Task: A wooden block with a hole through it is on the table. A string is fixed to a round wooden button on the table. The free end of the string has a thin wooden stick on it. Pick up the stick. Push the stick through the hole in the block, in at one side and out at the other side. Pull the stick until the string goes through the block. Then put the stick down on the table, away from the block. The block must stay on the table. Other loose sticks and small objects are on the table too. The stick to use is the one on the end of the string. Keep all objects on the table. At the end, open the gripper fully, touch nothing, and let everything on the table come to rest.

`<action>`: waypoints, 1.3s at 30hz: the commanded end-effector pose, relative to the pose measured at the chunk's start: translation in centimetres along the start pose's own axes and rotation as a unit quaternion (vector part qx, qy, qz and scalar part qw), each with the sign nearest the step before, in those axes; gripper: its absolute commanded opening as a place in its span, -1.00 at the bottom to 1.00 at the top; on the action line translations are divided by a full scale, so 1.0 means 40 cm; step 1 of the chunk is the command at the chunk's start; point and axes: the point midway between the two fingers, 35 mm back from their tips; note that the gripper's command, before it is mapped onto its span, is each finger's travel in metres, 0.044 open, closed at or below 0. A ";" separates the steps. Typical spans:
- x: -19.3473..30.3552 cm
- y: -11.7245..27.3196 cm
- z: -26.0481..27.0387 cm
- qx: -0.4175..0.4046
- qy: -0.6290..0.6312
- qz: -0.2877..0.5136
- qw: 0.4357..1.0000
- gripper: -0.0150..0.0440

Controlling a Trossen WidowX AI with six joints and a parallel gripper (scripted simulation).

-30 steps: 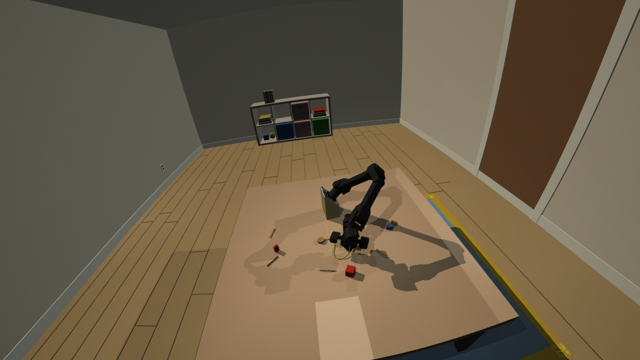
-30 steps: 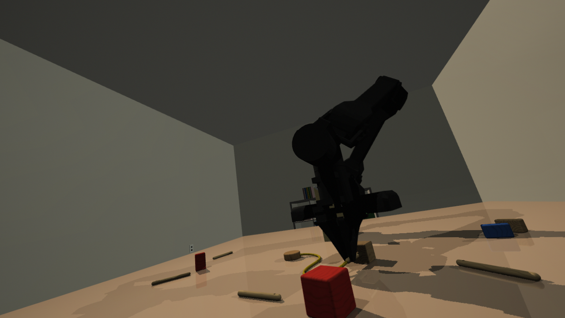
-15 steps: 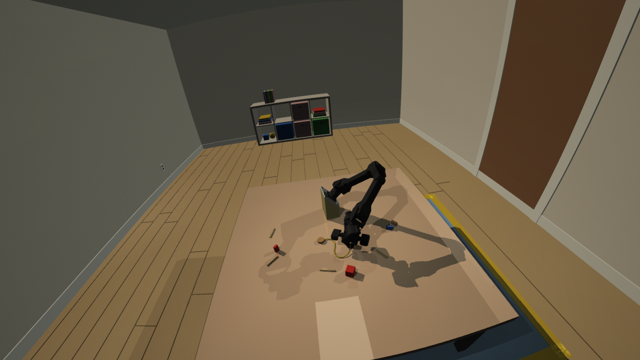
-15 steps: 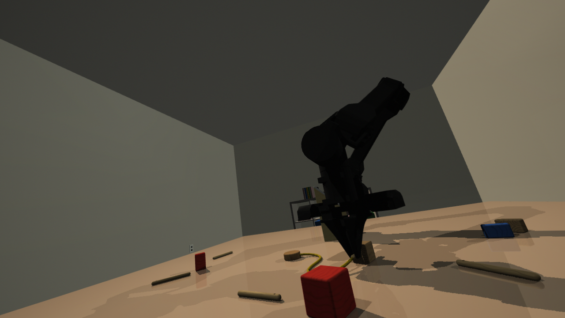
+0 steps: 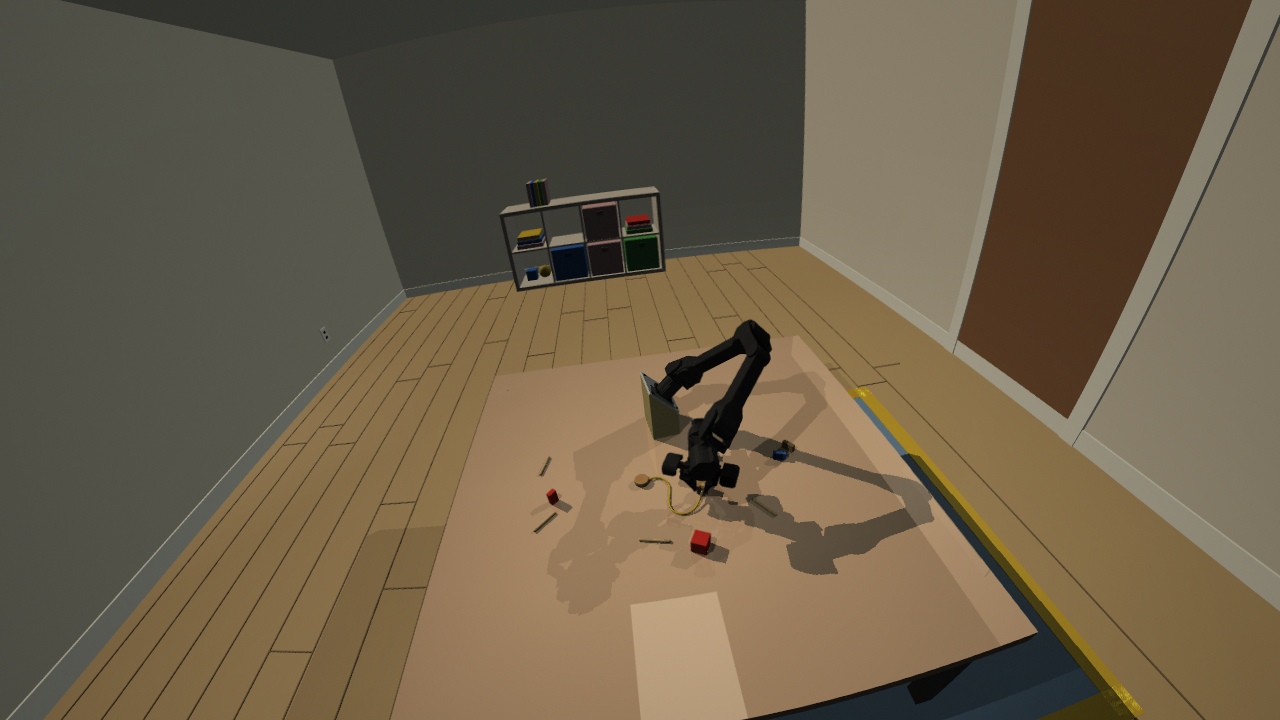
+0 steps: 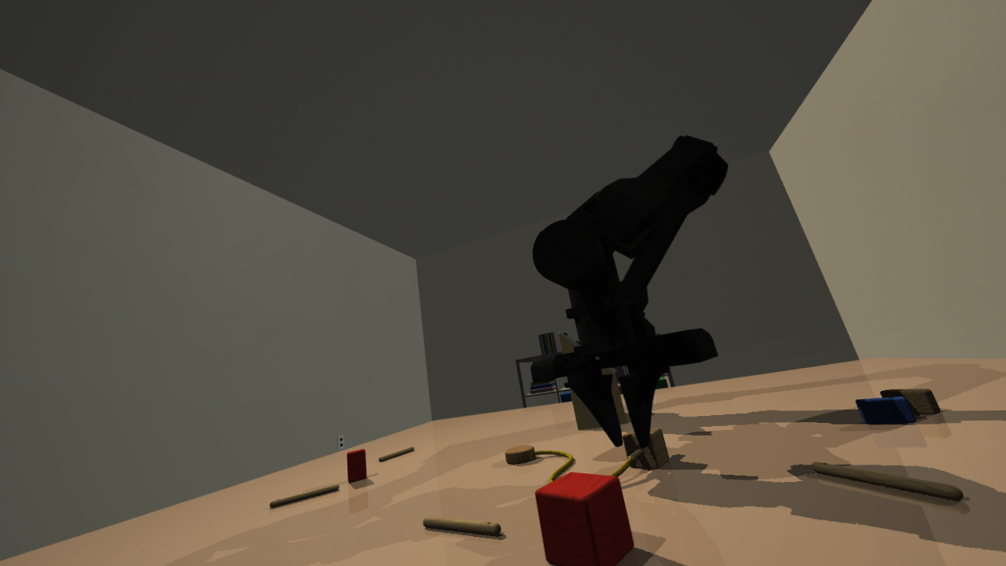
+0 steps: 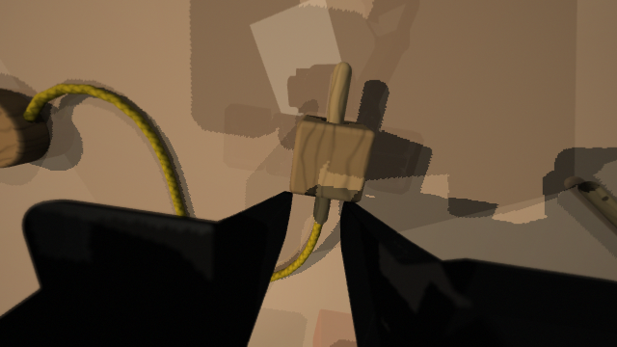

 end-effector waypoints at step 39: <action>-0.102 0.160 0.005 0.009 -0.946 -0.002 0.325 -0.07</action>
Point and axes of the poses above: the point midway between the two fingers, 35 mm back from their tips, its own y axis back along the fingers, its own z axis across the jaws, x = y × z, and after that the axes turned 3 degrees about -y, right-handed
